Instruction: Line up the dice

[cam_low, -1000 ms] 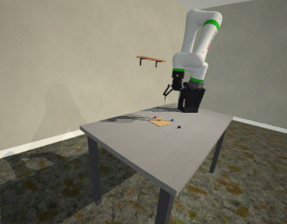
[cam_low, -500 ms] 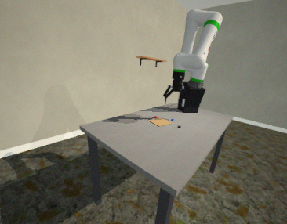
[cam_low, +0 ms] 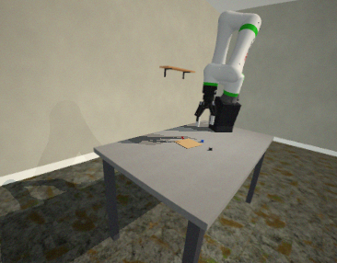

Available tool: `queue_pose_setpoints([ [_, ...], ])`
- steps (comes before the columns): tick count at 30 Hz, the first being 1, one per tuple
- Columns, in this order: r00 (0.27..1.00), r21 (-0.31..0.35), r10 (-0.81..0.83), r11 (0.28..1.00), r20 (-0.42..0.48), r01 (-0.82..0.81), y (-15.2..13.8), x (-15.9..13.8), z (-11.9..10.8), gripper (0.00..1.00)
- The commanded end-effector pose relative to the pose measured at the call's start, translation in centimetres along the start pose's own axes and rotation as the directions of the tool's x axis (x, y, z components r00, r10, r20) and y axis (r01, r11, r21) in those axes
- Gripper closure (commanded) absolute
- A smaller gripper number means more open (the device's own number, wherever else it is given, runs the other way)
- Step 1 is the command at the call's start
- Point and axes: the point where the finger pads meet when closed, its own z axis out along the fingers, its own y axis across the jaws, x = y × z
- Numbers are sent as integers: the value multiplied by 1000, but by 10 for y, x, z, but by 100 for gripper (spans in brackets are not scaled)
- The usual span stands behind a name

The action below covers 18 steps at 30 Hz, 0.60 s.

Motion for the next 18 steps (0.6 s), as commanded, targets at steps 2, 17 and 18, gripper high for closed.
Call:
queue_pose_setpoints([
  [2, 978, -3, -205, 979, 24, 205, -1, 0, 2, 0],
  [17, 761, 9, -649, 761, 22, 649, -1, 0, 9, 0],
  [18, 737, 10, -676, 737, 22, 676, -1, 0, 9, 0],
])
